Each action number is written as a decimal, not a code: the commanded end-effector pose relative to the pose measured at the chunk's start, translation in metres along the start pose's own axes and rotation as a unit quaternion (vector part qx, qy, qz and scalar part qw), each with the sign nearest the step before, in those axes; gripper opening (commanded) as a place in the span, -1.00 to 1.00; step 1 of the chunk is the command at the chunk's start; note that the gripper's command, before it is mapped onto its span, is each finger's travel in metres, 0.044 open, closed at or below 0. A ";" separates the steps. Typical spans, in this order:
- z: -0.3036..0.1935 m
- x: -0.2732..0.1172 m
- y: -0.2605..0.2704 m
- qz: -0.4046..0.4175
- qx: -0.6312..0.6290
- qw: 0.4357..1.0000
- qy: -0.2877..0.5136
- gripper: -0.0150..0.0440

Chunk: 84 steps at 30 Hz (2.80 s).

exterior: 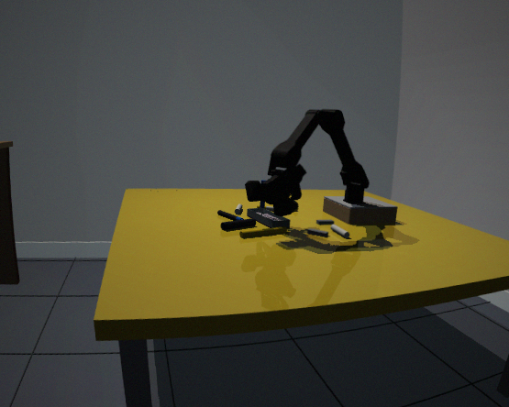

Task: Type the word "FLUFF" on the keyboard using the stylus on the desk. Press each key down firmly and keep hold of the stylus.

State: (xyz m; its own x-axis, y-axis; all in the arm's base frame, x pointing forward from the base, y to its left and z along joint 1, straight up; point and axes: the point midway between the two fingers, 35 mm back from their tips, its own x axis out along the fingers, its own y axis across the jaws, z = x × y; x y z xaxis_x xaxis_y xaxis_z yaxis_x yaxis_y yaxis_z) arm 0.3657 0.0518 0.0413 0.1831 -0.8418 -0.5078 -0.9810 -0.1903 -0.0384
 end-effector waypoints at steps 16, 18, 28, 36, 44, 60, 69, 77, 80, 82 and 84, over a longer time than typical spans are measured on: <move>0.007 0.005 0.001 0.000 -0.005 1.000 0.003 -0.22; 0.008 0.005 0.001 0.000 -0.005 1.000 0.003 -0.22; 0.005 0.004 0.000 0.000 -0.005 1.000 0.003 -0.22; -0.026 -0.014 0.002 0.000 -0.005 1.000 0.003 -0.22; -0.024 -0.013 0.002 0.000 -0.001 1.000 0.001 -0.27; -0.011 -0.006 0.001 0.000 -0.005 1.000 0.003 -0.49; -0.007 -0.003 0.001 0.000 -0.005 1.000 0.003 -0.22; -0.006 -0.003 0.001 0.000 -0.005 1.000 0.003 -0.22; -0.004 -0.002 0.001 0.000 -0.005 1.000 0.003 -0.22; -0.004 -0.002 0.001 0.000 -0.005 1.000 0.003 -0.22; -0.003 -0.001 0.001 0.000 -0.005 1.000 0.003 -0.22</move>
State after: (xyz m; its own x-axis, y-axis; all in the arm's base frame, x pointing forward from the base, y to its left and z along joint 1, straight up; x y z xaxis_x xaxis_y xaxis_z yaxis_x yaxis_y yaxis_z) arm 0.3654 0.0515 0.0476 0.1845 -0.8423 -0.5064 -0.9807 -0.1914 -0.0389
